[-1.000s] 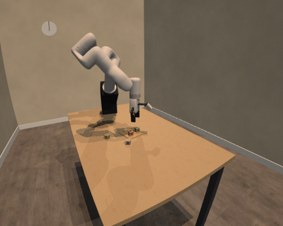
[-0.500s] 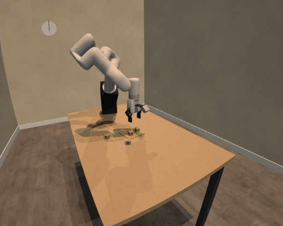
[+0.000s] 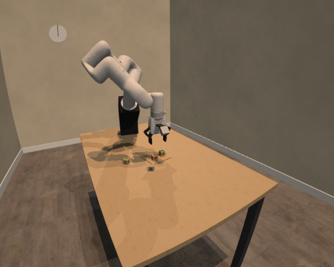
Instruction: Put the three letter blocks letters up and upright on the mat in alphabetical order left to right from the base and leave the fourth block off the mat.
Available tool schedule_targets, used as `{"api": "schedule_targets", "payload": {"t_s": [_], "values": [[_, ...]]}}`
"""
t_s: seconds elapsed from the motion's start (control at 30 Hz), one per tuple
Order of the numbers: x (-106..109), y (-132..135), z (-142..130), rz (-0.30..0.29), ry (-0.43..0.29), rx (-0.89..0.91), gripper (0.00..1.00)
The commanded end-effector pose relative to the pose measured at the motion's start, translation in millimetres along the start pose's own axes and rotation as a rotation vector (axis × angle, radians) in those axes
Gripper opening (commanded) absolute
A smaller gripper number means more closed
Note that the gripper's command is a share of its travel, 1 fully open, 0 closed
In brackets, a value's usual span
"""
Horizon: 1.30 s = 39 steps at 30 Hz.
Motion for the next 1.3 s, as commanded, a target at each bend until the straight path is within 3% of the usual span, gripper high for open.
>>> {"api": "schedule_targets", "payload": {"t_s": [0.0,1.27], "values": [[0,2,2,-0.003,0.01,-0.138,1.0],[0,25,12,0.006,0.014,-1.208,1.0]]}}
Point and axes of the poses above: the point where the finger pads meet when closed, its own x axis back along the fingers, its own y axis across the jaws, z = x × y, the point moved 1 cm from there along x, back along the fingers
